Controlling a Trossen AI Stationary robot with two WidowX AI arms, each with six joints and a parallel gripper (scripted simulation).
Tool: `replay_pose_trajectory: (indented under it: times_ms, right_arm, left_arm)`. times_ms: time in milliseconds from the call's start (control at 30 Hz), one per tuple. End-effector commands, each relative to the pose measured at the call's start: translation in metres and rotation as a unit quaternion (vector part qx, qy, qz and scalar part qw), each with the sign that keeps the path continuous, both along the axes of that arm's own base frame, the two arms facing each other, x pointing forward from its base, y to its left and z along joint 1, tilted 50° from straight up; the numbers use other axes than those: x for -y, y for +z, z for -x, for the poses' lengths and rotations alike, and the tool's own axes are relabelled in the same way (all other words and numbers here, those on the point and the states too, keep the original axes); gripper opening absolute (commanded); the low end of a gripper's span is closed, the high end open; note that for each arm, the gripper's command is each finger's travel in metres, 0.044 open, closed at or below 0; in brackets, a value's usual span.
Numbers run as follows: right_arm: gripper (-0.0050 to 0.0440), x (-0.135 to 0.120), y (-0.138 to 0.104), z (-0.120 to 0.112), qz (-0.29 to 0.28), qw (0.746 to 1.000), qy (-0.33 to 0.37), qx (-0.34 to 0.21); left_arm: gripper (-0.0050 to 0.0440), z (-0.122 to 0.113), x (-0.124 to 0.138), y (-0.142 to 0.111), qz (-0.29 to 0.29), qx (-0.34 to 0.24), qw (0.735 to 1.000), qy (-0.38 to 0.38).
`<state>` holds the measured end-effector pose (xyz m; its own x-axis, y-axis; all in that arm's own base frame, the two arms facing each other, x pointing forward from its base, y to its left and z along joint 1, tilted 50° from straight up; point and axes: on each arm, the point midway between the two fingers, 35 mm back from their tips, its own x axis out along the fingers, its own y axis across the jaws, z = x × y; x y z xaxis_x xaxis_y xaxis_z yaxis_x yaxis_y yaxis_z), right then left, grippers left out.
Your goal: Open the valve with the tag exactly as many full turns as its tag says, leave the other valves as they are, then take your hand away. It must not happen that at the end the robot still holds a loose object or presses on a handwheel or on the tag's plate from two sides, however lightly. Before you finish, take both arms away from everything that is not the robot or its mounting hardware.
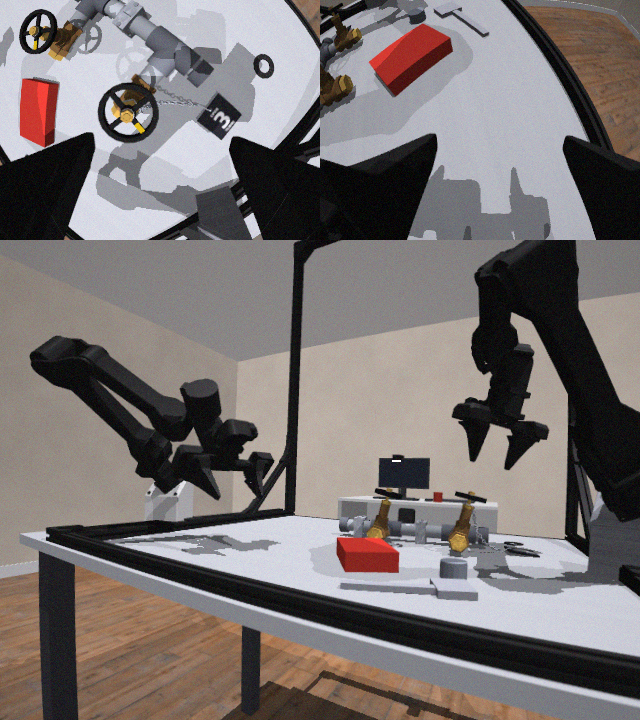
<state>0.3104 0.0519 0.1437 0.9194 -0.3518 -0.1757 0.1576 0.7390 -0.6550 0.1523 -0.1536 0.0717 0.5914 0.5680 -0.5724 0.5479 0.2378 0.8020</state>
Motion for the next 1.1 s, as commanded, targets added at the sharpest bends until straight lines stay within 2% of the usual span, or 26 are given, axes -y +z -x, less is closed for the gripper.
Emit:
replay_pose_trajectory:
  times_ms: [0, 67, 100, 300, 567, 700, 1067]
  right_arm:
    - [0.04, 0.0, 0.0, 0.0, 0.0, 1.0, 0.0, 0.0]
    - [0.04, 0.0, 0.0, 0.0, 0.0, 1.0, 0.0, 0.0]
    - [0.04, 0.0, 0.0, 0.0, 0.0, 1.0, 0.0, 0.0]
    - [0.04, 0.0, 0.0, 0.0, 0.0, 1.0, 0.0, 0.0]
    - [0.04, 0.0, 0.0, 0.0, 0.0, 1.0, 0.0, 0.0]
    - [0.04, 0.0, 0.0, 0.0, 0.0, 1.0, 0.0, 0.0]
    - [0.04, 0.0, 0.0, 0.0, 0.0, 1.0, 0.0, 0.0]
  left_arm:
    - [0.04, 0.007, -0.016, -0.034, 0.0, -0.004, 1.0, -0.005]
    - [0.04, 0.007, -0.016, -0.034, 0.0, -0.004, 1.0, -0.005]
    - [0.04, 0.007, -0.014, -0.045, 0.022, 0.001, 1.0, -0.006]
    - [0.04, 0.017, -0.043, -0.09, 0.048, 0.002, 0.999, -0.012]
    - [0.04, 0.027, -0.076, -0.127, 0.099, 0.008, 0.995, -0.019]
    - [0.04, 0.028, -0.078, -0.132, 0.117, 0.011, 0.993, -0.02]
    - [0.04, 0.028, -0.078, -0.133, 0.118, 0.011, 0.993, -0.021]
